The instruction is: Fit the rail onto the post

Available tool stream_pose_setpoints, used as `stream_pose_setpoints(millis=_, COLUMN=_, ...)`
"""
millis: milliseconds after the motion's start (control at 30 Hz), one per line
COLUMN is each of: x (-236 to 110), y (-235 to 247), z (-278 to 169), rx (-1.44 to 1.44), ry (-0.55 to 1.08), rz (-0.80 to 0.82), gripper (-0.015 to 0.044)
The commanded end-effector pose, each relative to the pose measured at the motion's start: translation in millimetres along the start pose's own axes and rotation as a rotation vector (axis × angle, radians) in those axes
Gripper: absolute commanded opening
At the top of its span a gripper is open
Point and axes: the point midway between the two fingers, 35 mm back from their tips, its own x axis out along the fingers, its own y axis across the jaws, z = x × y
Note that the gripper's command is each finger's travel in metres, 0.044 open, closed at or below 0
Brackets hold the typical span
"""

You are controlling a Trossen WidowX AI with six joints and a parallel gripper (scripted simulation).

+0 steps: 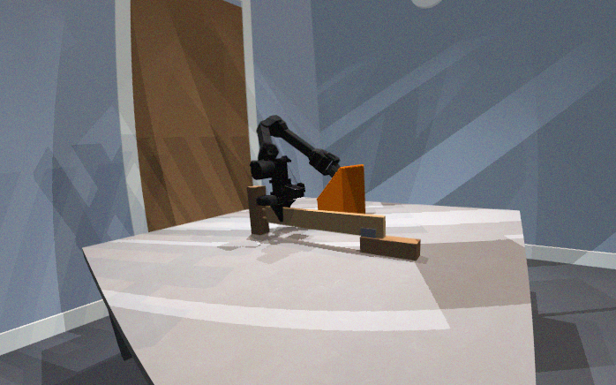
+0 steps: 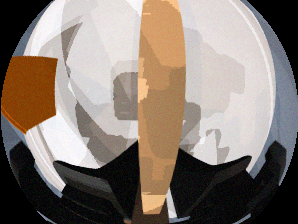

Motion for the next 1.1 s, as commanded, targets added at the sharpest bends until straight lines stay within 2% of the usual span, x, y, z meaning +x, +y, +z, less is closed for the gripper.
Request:
stream_pose_setpoints(millis=0, x=-3.1, y=-2.6, z=-3.8, rx=0.001, ry=0.001, rz=-0.01, gripper=0.0)
stream_pose_setpoints(millis=1067, x=-3.0, y=-2.5, z=-13.8, rx=0.001, ry=0.001, rz=-0.01, gripper=0.0)
